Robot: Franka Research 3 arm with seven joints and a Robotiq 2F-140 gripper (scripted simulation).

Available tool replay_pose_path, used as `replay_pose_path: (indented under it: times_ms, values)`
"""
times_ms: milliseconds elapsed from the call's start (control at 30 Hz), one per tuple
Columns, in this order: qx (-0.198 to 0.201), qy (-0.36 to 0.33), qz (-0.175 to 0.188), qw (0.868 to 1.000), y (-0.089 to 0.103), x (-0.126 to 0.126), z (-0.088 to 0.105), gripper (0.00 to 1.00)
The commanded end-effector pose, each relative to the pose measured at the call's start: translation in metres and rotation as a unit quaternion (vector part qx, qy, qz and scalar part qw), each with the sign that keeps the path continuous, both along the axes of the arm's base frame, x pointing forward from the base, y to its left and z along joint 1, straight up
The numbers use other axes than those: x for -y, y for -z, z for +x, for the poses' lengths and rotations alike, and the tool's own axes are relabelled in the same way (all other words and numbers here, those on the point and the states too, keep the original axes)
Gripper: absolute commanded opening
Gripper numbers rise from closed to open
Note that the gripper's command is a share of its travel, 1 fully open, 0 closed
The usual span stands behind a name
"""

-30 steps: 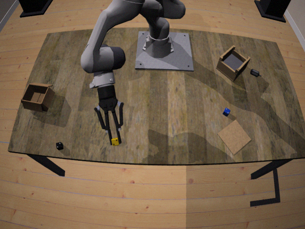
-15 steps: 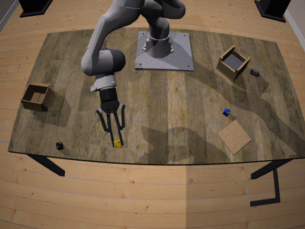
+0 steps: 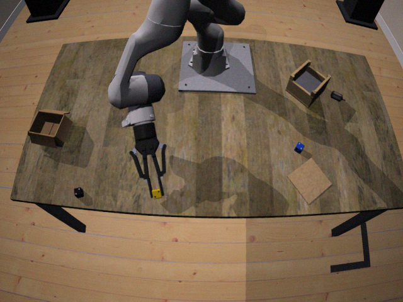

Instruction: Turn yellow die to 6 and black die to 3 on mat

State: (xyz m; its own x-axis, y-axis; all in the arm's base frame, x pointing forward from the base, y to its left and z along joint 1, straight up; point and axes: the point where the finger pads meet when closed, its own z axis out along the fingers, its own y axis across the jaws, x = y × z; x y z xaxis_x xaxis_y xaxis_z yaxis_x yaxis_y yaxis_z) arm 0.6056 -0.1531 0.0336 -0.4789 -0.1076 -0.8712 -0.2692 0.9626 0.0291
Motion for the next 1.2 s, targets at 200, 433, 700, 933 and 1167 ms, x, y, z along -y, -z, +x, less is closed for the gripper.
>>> replay_pose_path:
  times_ms: [200,433,700,933,1167]
  values:
    - [0.012,-0.006,-0.011,1.000,0.0062,0.0013,0.0036,0.24]
    - [0.012,-0.006,-0.011,1.000,0.0062,0.0013,0.0036,0.24]
    - [0.012,-0.006,-0.011,1.000,0.0062,0.0013,0.0036,0.24]
    - [0.012,-0.006,-0.011,1.000,0.0062,0.0013,0.0036,0.24]
    - [0.012,-0.006,-0.011,1.000,0.0062,0.0013,0.0036,0.24]
